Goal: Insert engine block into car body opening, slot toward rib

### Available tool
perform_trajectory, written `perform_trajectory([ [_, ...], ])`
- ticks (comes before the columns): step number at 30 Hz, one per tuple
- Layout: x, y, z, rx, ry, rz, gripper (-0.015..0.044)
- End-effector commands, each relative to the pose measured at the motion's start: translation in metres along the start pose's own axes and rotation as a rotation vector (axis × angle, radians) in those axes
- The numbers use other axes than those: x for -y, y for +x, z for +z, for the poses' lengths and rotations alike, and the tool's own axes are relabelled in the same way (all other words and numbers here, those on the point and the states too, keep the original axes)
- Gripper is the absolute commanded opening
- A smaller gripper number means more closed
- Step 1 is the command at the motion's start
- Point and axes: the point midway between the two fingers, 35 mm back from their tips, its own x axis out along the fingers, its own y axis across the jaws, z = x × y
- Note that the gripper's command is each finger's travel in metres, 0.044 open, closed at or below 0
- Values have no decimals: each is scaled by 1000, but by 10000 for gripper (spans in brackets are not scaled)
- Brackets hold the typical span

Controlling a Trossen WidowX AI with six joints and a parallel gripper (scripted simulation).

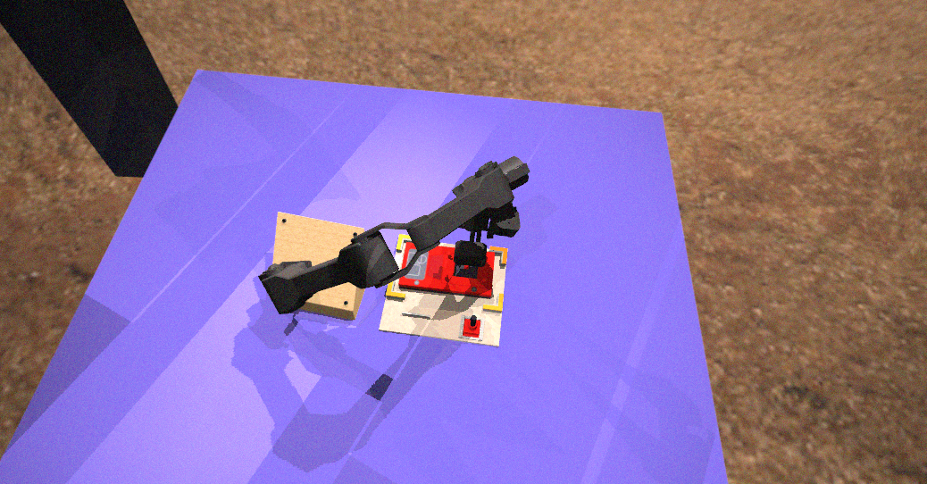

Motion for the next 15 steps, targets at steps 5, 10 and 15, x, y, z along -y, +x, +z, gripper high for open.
perform_trajectory([
  [5,1,12,-1,-9,-4,-3,440],
  [10,1,21,-1,-9,-4,-3,440],
  [15,1,29,-1,-8,-4,-3,440],
])
